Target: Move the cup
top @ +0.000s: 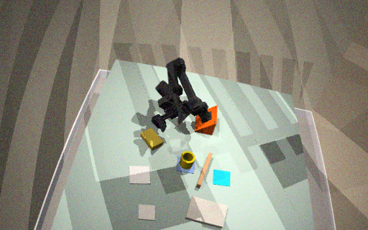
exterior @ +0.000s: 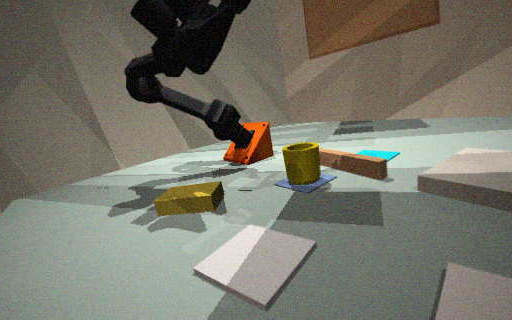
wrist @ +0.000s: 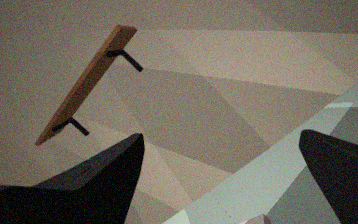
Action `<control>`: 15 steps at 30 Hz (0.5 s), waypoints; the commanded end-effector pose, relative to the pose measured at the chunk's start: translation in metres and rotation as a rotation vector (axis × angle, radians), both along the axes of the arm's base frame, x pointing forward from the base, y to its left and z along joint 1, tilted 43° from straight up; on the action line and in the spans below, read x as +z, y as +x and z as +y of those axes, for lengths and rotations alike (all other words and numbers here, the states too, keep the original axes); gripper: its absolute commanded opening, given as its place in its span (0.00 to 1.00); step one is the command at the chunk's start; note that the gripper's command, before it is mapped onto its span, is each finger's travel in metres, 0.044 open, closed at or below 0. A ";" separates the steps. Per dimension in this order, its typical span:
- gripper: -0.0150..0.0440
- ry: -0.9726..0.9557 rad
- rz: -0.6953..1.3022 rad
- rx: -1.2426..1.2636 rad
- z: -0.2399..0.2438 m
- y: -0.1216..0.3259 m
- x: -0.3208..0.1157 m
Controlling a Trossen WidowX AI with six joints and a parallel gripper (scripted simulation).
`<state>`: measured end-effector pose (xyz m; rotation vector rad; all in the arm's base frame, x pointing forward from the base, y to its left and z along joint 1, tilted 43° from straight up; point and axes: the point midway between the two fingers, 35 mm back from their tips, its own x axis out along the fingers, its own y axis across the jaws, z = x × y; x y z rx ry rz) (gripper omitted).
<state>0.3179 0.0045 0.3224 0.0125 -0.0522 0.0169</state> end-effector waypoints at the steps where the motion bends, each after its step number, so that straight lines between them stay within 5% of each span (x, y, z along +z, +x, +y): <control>1: 0.89 -0.005 0.017 -0.004 0.000 0.002 -0.003; 9: 0.54 -0.364 0.760 -0.098 -0.006 0.029 -0.137; 15: 0.54 -0.796 1.315 -0.035 -0.016 -0.003 -0.204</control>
